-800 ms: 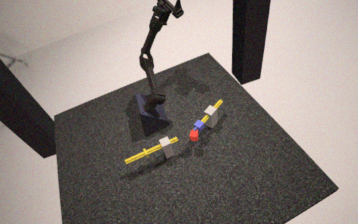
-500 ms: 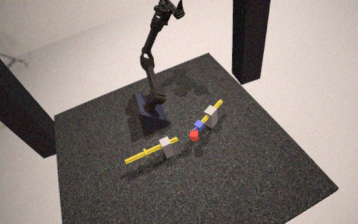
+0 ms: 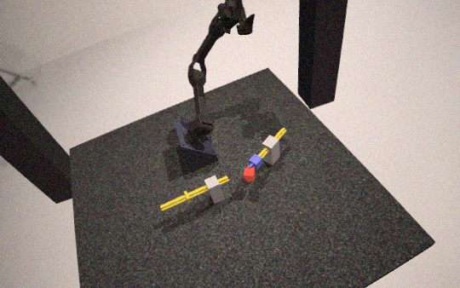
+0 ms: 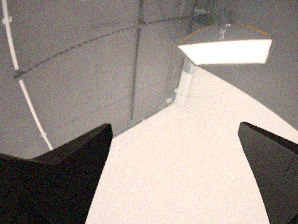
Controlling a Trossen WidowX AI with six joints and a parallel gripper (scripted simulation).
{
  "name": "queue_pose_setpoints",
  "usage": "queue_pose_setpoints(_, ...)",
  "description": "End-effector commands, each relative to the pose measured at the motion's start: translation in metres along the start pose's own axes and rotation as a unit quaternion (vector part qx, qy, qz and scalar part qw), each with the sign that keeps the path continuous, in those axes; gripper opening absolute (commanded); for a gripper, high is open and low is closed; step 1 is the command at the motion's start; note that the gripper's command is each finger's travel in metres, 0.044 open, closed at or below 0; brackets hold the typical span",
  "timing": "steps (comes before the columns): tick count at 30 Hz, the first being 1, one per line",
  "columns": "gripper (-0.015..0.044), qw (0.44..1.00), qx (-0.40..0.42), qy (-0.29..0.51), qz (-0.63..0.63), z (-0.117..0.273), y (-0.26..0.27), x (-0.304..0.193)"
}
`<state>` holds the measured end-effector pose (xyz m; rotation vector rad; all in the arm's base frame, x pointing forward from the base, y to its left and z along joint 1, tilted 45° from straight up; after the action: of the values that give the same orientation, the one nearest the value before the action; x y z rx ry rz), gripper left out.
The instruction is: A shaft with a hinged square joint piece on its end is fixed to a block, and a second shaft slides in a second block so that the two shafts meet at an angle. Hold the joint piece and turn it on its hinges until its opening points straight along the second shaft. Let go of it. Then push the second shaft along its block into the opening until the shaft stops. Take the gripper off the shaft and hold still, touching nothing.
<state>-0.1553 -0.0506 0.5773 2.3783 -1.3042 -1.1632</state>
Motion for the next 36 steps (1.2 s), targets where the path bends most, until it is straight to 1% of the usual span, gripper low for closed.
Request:
queue_pose_setpoints(1, 0.0440, 0.998, -0.046, -0.010, 0.050, -0.030, -0.027, 0.000)
queue_pose_setpoints(9, 0.0440, 0.981, -0.124, -0.024, 0.150, -0.069, -0.072, 0.005)
queue_pose_setpoints(16, 0.0440, 0.951, -0.202, -0.023, 0.232, -0.102, -0.115, 0.016)
queue_pose_setpoints(28, 0.0440, 0.877, -0.344, 0.002, 0.336, -0.152, -0.197, 0.044)
queue_pose_setpoints(36, 0.0440, 0.816, -0.432, 0.019, 0.384, -0.175, -0.251, 0.074)
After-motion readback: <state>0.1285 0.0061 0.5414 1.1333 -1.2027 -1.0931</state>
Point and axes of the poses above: the point midway between the two fingers, 35 mm back from their tips, its own z axis back along the fingers, its own y axis across the jaws, x = y × z, the point moved 5 cm from there along z, back along the fingers, and after that the axes turned 12 degrees about -z, right-handed, at the moved point
